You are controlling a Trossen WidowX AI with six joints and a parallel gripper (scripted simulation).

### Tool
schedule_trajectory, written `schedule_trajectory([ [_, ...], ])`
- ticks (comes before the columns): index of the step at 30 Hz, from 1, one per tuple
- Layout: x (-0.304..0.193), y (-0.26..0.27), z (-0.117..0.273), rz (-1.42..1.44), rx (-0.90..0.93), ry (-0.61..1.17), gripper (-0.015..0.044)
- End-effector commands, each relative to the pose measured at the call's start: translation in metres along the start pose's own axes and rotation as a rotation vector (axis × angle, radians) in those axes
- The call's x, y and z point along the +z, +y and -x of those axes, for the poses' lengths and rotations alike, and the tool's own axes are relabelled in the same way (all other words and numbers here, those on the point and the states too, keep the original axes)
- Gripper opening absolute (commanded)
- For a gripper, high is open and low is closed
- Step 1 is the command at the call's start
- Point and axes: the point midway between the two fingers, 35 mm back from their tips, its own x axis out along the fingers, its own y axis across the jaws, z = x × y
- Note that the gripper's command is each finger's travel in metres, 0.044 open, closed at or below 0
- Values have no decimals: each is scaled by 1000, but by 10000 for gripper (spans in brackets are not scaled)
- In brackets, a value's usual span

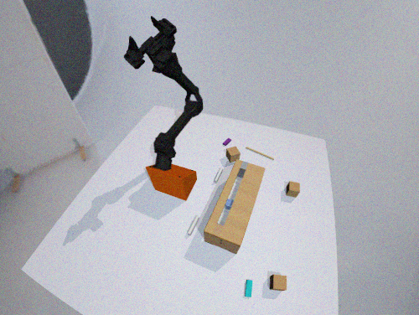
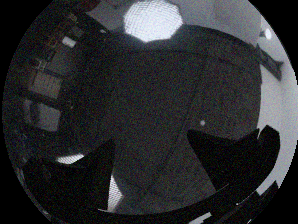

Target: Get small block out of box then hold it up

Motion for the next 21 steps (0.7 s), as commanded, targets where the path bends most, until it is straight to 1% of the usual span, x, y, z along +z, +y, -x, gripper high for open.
schedule_trajectory([
  [1,41,23,-26,-102,69,-156,400],
  [6,118,49,-49,-205,185,-402,400],
  [11,202,69,-50,-248,317,-646,400],
  [16,286,83,-29,-248,455,-884,400],
  [21,361,92,11,-204,595,-1108,400],
])
